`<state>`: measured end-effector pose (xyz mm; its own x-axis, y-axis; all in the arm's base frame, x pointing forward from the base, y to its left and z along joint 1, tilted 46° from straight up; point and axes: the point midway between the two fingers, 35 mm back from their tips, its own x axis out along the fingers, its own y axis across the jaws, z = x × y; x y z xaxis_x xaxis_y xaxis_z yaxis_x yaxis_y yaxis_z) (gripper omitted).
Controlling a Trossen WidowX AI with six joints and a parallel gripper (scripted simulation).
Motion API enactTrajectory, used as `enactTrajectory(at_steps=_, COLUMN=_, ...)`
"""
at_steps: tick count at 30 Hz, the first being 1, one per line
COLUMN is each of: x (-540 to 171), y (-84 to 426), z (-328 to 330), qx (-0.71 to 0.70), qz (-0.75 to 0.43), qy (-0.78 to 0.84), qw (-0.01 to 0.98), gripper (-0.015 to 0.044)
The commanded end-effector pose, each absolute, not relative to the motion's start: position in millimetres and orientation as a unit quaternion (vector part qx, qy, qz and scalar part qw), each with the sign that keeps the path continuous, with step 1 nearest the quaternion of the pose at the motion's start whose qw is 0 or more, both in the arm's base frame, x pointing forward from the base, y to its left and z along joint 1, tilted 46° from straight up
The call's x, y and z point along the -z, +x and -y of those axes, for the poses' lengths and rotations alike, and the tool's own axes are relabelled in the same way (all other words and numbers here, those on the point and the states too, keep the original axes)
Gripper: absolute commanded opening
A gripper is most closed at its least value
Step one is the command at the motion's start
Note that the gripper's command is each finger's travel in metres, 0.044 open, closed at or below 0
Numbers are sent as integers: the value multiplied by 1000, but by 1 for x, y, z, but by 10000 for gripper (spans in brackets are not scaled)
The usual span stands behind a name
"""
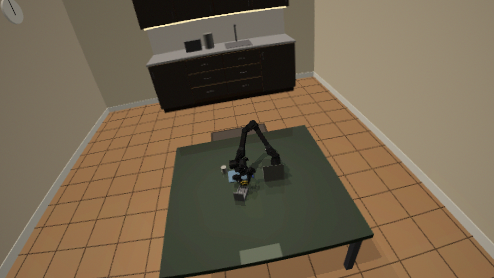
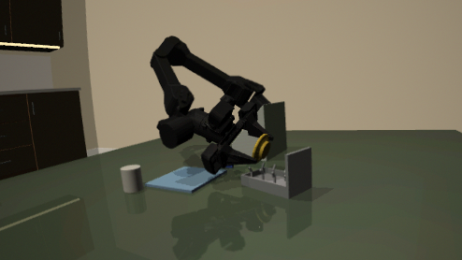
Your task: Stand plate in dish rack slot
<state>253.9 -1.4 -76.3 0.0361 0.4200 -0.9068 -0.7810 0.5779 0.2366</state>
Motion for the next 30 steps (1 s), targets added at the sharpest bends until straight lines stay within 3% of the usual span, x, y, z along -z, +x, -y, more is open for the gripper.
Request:
enactTrajectory(at_steps=1, x=75, y=252, z=4, qx=-454, qz=-498, qy=-187, qw=714, gripper=0)
enactTrajectory(at_steps=19, x=64, y=251, z=22, qx=-497, qz=-283, qy=-327, qw=753, gripper=0)
enactTrajectory(at_steps=30, x=64, y=251, z=23, qx=-497, qz=-274, qy=-333, qw=753, gripper=0)
